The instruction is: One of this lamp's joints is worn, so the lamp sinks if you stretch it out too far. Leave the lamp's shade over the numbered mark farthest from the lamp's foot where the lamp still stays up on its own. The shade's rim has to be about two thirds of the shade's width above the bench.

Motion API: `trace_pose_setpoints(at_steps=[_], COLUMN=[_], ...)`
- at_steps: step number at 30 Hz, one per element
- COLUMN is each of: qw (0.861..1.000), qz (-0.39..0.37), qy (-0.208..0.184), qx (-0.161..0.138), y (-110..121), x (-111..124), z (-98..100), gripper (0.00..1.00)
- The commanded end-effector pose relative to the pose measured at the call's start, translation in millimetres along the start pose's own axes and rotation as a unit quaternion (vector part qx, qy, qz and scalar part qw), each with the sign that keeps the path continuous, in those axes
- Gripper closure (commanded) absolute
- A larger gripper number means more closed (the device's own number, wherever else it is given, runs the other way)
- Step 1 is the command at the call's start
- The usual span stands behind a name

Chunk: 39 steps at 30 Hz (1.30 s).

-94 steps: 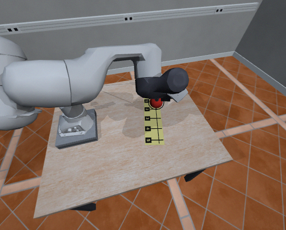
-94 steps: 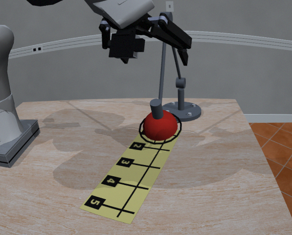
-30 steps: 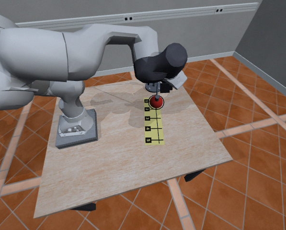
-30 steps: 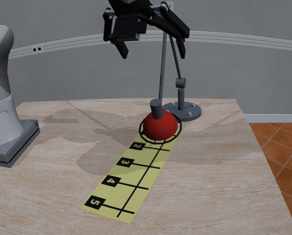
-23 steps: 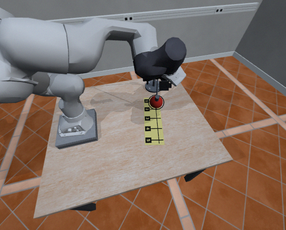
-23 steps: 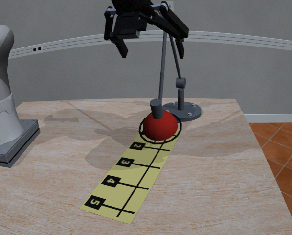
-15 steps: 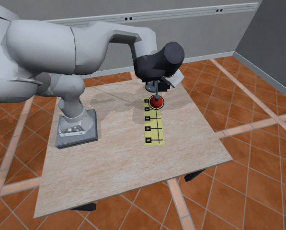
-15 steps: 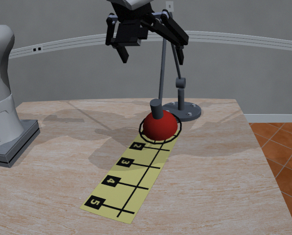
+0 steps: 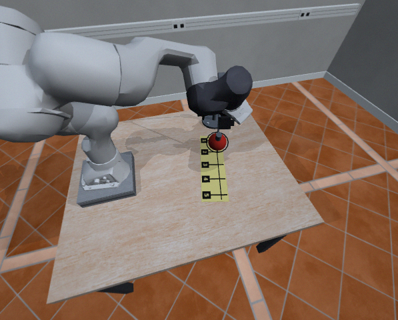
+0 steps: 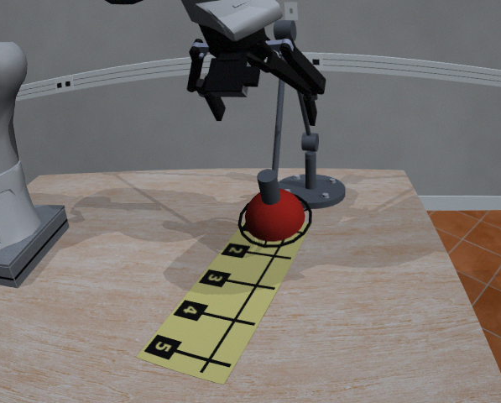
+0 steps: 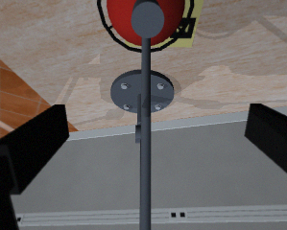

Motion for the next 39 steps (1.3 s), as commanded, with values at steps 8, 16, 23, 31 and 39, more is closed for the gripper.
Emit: trace_pose_setpoints(at_steps=[8,16,23,31,39], qw=[1.000,1.000,1.000,1.000,1.000], qz=[-0.006,-0.007,-0.008,-0.009,-0.011], qy=[0.001,0.003,0.005,0.003,0.000], qx=[-0.001,0.003,0.006,-0.002,-0.010], y=[0,3,5,0,-6], x=[1,0,-1,1,3], z=[-21.0,-41.3,-56.6,-58.2,-60.0], gripper=[0.00,0.00,0.00,0.00,0.00])
Point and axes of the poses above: the point where the finger pads meet when closed, its own z axis back along the fingers, its own y axis across the jaws, x = y × z, the point moved 8 cm from there along z, back along the fingers, and after that the axes turned 11 degrees about -z, right-handed, at the moved point
